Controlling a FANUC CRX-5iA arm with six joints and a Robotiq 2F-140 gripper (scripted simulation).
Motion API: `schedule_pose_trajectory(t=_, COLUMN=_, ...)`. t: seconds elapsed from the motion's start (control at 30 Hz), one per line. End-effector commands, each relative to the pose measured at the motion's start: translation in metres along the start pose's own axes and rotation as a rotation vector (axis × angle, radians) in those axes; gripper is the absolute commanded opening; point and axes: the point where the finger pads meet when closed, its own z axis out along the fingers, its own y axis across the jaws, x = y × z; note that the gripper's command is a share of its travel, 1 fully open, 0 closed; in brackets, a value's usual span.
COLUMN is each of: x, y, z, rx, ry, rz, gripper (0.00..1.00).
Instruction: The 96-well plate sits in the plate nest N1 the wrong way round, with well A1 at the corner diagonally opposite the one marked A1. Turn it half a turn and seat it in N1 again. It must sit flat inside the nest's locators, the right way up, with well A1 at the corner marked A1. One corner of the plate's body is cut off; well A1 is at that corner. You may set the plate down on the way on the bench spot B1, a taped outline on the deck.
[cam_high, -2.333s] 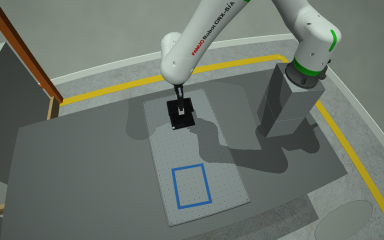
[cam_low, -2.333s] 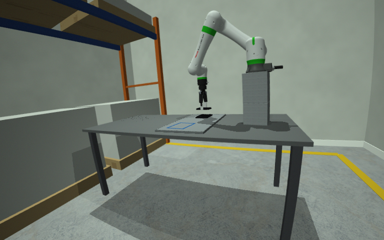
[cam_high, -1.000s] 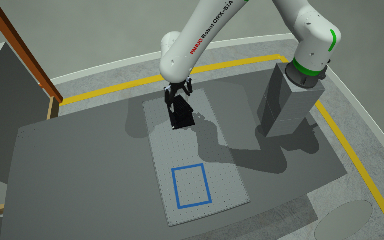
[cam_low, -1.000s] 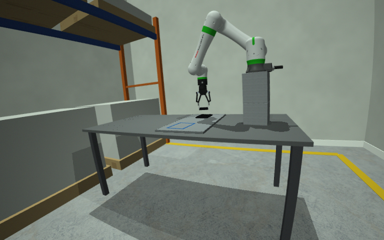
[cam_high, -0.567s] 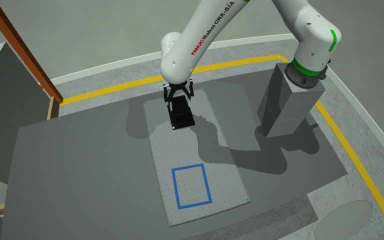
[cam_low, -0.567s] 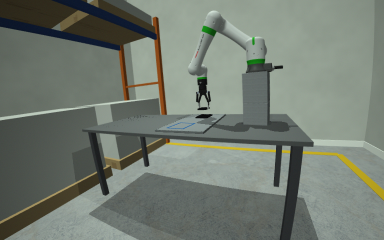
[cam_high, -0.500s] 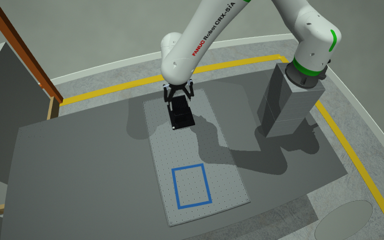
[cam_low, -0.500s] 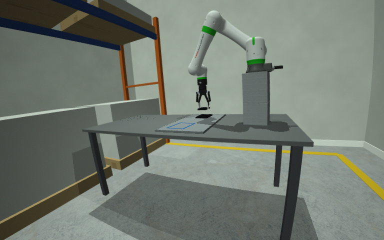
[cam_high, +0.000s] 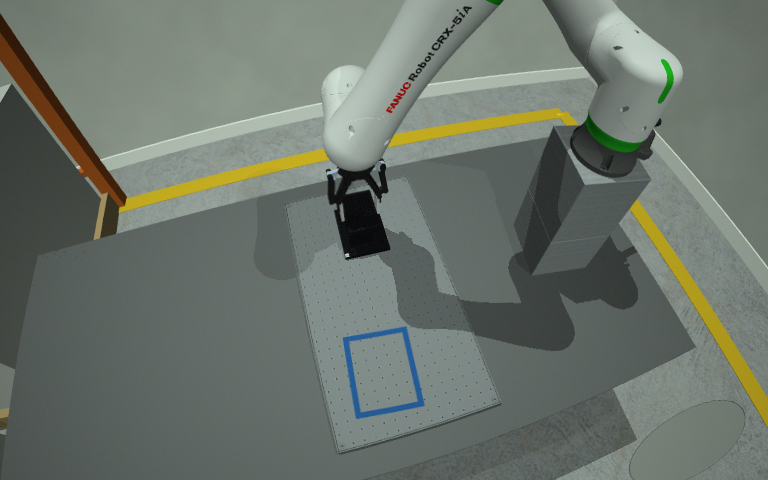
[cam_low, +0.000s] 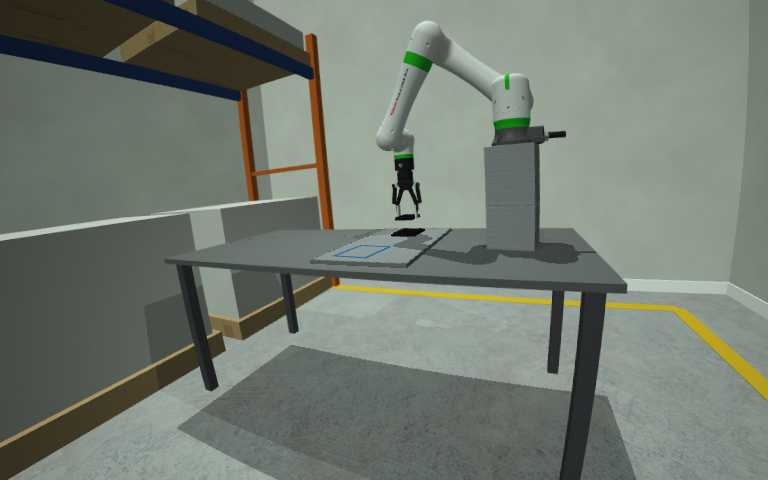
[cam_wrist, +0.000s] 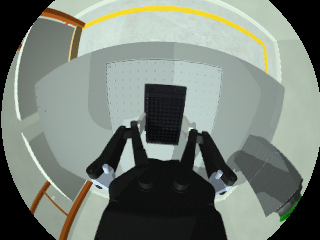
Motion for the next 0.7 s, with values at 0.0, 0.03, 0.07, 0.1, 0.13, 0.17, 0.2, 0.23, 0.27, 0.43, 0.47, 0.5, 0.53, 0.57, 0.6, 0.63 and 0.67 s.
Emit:
schedule_pose_trajectory(t=0.0, x=0.0001, y=-0.0002, z=-0.0001, rx=0.000, ry=0.000, rz=0.000, gripper=0.00)
schedule_pose_trajectory(t=0.03, x=0.0001, y=-0.0002, z=-0.0001, rx=0.000, ry=0.000, rz=0.000, gripper=0.00)
schedule_pose_trajectory(t=0.07, x=0.0001, y=-0.0002, z=-0.0001, rx=0.000, ry=0.000, rz=0.000, gripper=0.00)
schedule_pose_trajectory(t=0.1, x=0.0001, y=-0.0002, z=-0.0001, rx=0.000, ry=0.000, rz=0.000, gripper=0.00)
schedule_pose_trajectory(t=0.13, x=0.0001, y=-0.0002, z=-0.0001, rx=0.000, ry=0.000, rz=0.000, gripper=0.00)
schedule_pose_trajectory(t=0.17, x=0.0001, y=-0.0002, z=-0.0001, rx=0.000, ry=0.000, rz=0.000, gripper=0.00)
schedule_pose_trajectory(t=0.2, x=0.0001, y=-0.0002, z=-0.0001, rx=0.000, ry=0.000, rz=0.000, gripper=0.00)
schedule_pose_trajectory(t=0.23, x=0.0001, y=-0.0002, z=-0.0001, rx=0.000, ry=0.000, rz=0.000, gripper=0.00)
schedule_pose_trajectory(t=0.27, x=0.0001, y=-0.0002, z=-0.0001, rx=0.000, ry=0.000, rz=0.000, gripper=0.00)
schedule_pose_trajectory(t=0.43, x=0.0000, y=-0.0002, z=-0.0001, rx=0.000, ry=0.000, rz=0.000, gripper=0.00)
schedule_pose_trajectory(t=0.47, x=0.0000, y=-0.0002, z=-0.0001, rx=0.000, ry=0.000, rz=0.000, gripper=0.00)
schedule_pose_trajectory(t=0.5, x=0.0000, y=-0.0002, z=-0.0001, rx=0.000, ry=0.000, rz=0.000, gripper=0.00)
schedule_pose_trajectory(t=0.53, x=0.0000, y=-0.0002, z=0.0015, rx=0.000, ry=0.000, rz=0.000, gripper=0.00)
schedule_pose_trajectory(t=0.57, x=0.0000, y=-0.0002, z=0.0032, rx=0.000, ry=0.000, rz=0.000, gripper=0.00)
schedule_pose_trajectory(t=0.6, x=0.0000, y=-0.0002, z=0.0049, rx=0.000, ry=0.000, rz=0.000, gripper=0.00)
schedule_pose_trajectory(t=0.63, x=0.0000, y=-0.0002, z=0.0049, rx=0.000, ry=0.000, rz=0.000, gripper=0.00)
schedule_pose_trajectory(t=0.67, x=0.0000, y=-0.0002, z=0.0049, rx=0.000, ry=0.000, rz=0.000, gripper=0.00)
